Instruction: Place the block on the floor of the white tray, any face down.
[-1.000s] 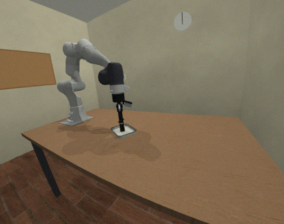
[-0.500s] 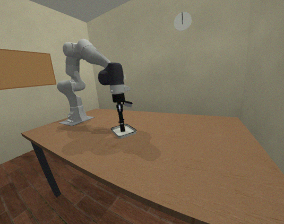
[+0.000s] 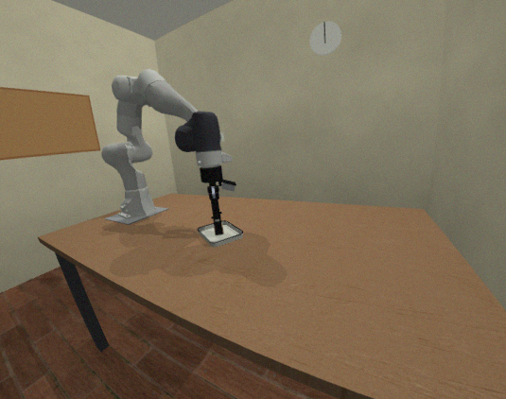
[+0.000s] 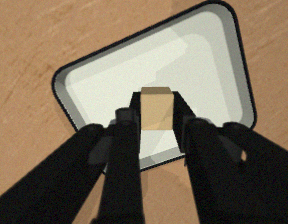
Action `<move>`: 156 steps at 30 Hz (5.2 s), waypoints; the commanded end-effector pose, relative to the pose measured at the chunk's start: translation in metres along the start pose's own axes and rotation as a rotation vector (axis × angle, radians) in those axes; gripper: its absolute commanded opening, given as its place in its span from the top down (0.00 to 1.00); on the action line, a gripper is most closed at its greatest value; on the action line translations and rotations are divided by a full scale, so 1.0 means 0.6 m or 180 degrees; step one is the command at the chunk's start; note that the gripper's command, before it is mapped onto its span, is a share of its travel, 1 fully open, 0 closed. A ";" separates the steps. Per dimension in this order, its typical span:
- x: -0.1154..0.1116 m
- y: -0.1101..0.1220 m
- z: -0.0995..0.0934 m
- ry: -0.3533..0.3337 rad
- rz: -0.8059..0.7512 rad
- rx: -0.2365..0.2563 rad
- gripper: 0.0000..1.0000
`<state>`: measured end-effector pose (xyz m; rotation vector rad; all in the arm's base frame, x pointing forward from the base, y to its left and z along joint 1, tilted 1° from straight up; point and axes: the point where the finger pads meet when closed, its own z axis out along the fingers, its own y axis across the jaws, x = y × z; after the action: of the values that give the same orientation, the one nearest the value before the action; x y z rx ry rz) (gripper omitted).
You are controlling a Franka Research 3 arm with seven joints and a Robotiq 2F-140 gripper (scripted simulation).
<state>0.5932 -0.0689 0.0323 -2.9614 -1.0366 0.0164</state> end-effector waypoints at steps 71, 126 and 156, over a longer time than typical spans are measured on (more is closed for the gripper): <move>0.003 0.002 0.004 0.0009 -0.0005 -0.0001 0.64; 0.003 0.002 -0.096 0.0009 -0.0005 -0.0001 0.64; -0.128 -0.131 -0.093 0.0011 -0.0010 0.0003 0.64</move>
<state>0.5185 -0.0580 0.0829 -2.9341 -1.0365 0.0605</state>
